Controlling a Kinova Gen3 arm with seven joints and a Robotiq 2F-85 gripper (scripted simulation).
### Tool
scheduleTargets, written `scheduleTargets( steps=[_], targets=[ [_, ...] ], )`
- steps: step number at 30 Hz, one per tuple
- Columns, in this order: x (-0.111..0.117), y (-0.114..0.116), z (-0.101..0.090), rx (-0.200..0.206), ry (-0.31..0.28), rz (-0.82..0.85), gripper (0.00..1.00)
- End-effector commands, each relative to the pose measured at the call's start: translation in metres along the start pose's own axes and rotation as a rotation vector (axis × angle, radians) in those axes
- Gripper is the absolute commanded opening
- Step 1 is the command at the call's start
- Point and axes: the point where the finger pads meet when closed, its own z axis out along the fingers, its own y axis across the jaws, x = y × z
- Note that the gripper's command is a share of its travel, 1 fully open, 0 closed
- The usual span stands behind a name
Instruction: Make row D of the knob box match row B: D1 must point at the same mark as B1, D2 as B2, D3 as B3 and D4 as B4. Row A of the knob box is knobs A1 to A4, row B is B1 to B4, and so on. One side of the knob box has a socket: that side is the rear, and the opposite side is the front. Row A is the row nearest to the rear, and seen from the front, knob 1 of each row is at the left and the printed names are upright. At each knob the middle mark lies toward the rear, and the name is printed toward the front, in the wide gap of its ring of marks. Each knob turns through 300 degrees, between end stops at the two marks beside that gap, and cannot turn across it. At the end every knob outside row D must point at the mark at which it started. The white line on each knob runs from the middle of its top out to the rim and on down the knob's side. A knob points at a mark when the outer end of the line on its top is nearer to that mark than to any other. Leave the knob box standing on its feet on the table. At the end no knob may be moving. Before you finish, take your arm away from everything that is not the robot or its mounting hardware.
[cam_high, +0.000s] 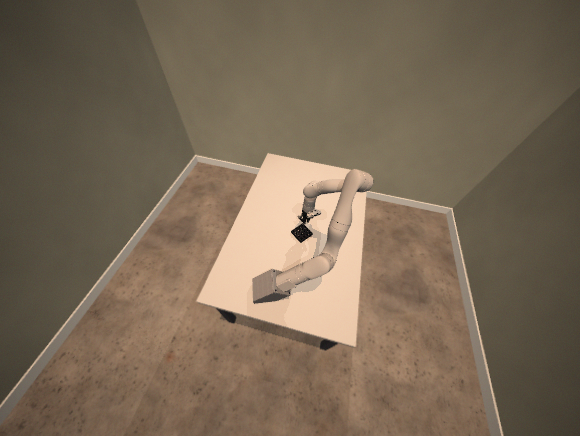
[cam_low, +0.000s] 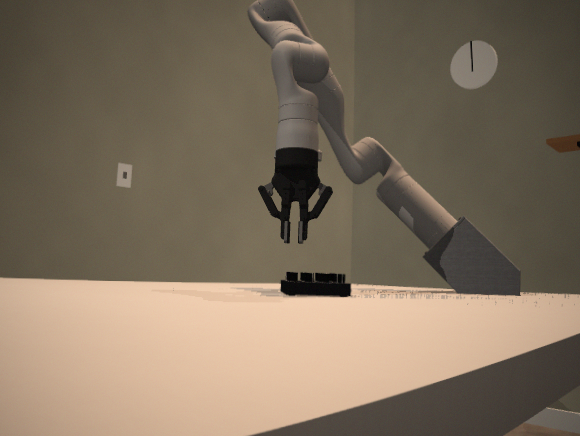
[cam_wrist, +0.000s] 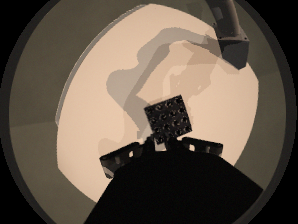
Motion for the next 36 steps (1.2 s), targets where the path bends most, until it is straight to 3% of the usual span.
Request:
scheduleTargets(
  steps=[1,17,36],
  targets=[
    [0.0,0.0,-0.001,0.0,-0.002,0.0,0.19],
    [-0.001,0.0,0.002,0.0,-0.002,0.0,0.19],
    [-0.001,0.0,0.02,0.0,-0.001,0.0,0.19]
  ],
)
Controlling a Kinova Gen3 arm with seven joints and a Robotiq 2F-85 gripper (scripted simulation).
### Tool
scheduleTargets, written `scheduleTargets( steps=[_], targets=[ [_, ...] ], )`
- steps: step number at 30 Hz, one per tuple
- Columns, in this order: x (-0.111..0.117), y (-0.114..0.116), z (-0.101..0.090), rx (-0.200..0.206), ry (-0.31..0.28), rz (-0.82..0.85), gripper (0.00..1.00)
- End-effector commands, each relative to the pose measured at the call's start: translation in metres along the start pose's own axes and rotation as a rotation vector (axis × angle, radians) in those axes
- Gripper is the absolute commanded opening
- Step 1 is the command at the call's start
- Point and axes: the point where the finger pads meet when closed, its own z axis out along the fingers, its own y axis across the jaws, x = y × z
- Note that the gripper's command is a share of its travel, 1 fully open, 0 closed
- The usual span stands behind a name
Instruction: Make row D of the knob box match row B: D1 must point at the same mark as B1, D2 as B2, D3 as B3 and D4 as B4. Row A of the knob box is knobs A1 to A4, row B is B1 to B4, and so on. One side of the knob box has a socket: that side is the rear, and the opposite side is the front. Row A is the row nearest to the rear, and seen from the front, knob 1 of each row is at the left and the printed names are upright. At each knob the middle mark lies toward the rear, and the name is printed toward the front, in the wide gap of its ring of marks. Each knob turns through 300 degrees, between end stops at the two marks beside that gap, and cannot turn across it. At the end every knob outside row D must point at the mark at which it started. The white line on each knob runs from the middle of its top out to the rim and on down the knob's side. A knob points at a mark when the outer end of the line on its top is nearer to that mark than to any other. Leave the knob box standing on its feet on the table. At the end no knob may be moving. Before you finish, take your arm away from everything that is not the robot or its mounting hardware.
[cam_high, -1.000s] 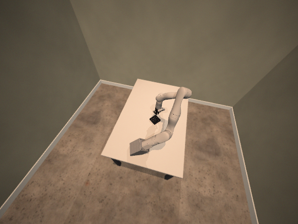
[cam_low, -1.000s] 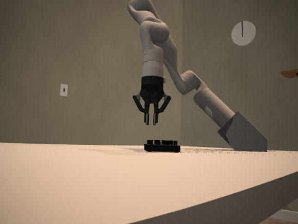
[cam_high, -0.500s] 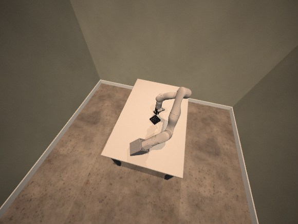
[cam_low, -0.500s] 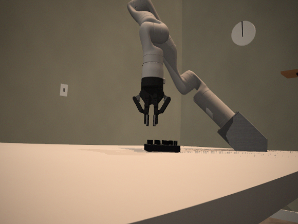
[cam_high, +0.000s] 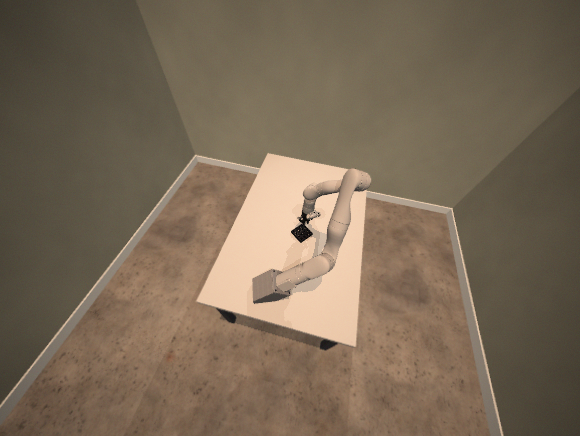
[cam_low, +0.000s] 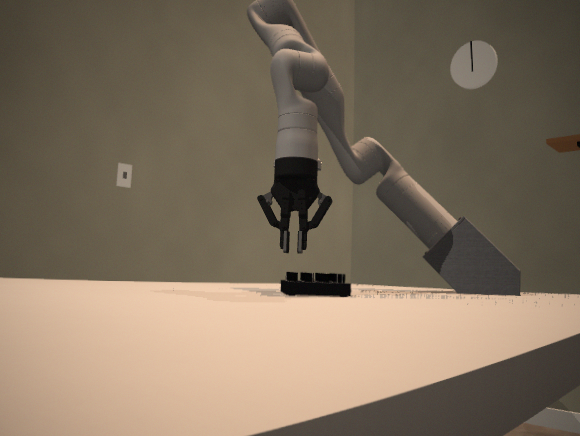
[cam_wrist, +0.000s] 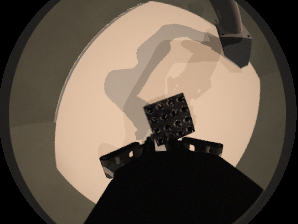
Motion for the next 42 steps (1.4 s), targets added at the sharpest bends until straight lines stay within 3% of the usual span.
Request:
scheduleTargets(
  steps=[1,21,42],
  targets=[
    [0.001,0.0,0.005,0.001,0.005,-0.001,0.19],
    [0.001,0.0,0.024,0.001,0.005,-0.001,0.19],
    [0.001,0.0,0.026,0.001,0.005,-0.001,0.19]
  ],
)
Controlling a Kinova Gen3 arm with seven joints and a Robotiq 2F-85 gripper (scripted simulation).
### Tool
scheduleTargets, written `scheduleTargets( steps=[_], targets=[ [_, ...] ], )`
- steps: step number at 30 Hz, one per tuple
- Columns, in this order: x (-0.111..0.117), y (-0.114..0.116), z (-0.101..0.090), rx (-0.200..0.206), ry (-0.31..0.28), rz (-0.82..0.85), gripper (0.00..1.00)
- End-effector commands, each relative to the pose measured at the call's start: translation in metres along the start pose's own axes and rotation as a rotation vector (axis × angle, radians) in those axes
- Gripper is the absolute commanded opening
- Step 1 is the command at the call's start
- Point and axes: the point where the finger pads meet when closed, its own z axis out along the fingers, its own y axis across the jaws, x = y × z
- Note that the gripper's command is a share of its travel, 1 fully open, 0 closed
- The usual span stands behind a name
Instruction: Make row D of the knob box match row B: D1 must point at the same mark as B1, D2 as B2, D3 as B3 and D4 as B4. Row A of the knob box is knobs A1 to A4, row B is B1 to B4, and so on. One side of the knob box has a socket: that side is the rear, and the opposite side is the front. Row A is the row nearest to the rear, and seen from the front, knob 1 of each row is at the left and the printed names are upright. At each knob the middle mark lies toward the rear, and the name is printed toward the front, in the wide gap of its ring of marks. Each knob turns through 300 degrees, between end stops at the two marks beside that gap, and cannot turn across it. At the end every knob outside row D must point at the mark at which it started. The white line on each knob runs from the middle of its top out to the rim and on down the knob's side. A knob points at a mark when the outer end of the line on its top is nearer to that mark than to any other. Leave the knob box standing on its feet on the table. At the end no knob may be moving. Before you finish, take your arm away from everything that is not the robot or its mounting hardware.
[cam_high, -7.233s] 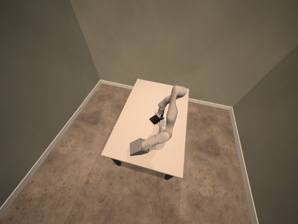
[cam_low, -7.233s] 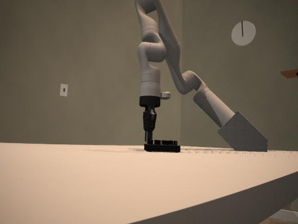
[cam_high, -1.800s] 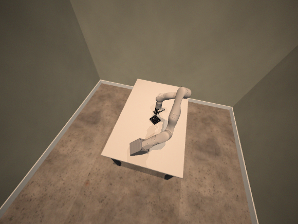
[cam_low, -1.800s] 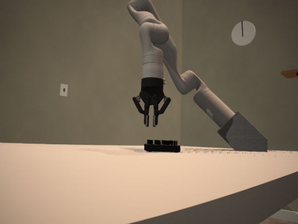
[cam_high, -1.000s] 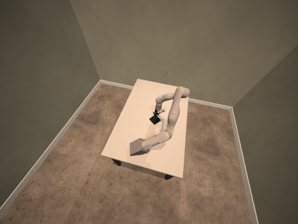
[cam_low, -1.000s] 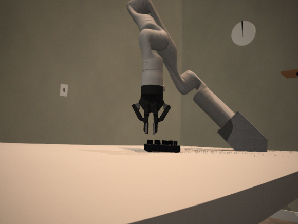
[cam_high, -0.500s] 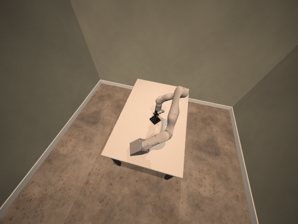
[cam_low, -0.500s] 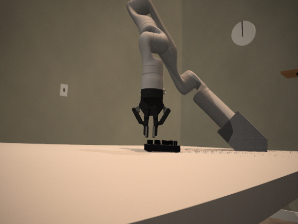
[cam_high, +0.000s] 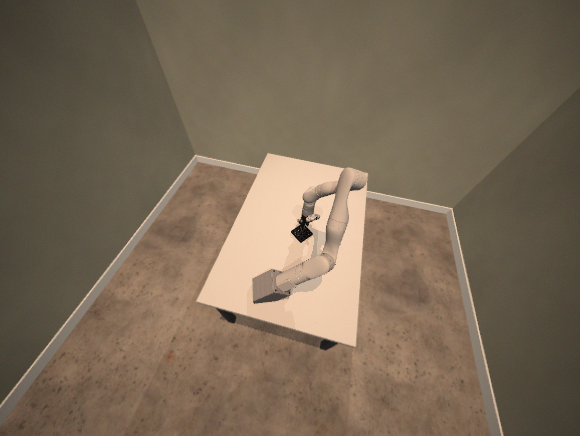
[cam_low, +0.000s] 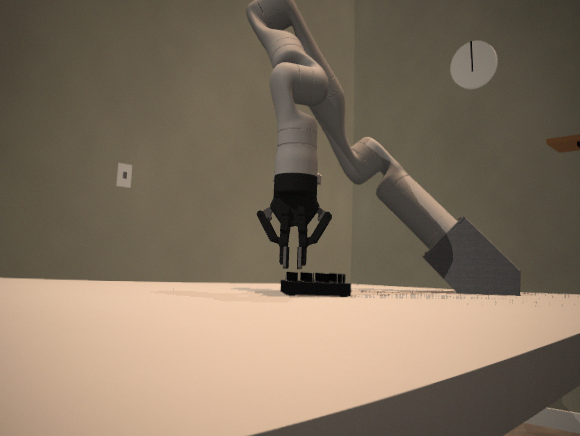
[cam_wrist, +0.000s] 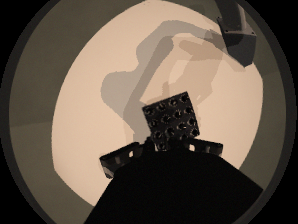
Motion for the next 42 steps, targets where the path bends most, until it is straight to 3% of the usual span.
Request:
scheduleTargets(
  steps=[1,42],
  targets=[
    [-0.0005,0.0001,-0.0005,0.0,-0.002,0.0,0.19],
    [-0.0005,0.0001,0.0048,0.0,-0.002,0.0,0.19]
  ],
)
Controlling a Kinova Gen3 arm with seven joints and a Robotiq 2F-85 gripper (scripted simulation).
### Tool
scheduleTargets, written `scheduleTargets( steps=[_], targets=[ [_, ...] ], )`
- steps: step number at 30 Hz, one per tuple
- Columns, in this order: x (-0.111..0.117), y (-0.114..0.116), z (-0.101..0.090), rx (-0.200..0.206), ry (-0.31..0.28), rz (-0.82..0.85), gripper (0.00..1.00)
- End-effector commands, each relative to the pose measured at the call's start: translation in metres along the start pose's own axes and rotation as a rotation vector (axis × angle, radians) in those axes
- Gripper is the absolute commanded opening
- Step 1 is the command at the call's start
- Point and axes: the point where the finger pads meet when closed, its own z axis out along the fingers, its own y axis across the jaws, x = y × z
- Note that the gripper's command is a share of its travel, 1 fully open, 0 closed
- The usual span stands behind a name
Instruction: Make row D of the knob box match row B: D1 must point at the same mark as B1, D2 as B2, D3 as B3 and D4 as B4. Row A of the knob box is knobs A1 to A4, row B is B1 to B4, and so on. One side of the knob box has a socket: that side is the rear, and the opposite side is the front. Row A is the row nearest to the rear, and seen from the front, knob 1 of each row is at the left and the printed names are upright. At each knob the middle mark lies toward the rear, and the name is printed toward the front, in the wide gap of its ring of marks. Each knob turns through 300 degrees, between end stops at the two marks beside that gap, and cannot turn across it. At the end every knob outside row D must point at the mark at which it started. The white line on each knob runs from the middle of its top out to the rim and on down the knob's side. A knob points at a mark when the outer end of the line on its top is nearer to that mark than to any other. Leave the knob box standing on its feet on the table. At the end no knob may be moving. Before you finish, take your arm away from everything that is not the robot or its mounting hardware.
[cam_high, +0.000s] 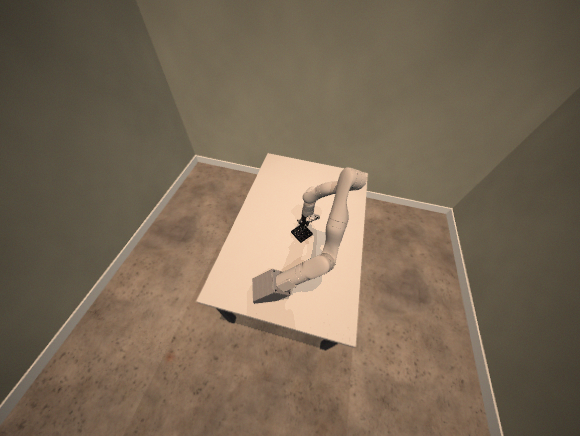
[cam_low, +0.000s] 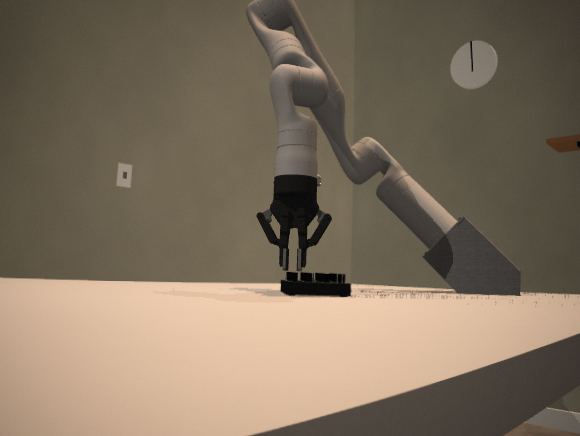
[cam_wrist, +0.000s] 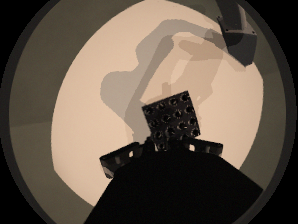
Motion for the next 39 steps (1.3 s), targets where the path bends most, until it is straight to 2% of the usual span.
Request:
scheduleTargets(
  steps=[1,15,39],
  targets=[
    [0.0004,0.0002,0.0024,0.0,0.002,-0.001,0.19],
    [0.0004,0.0002,0.01,0.0,0.002,-0.001,0.19],
    [0.0004,0.0002,0.0103,0.0,0.002,-0.001,0.19]
  ],
)
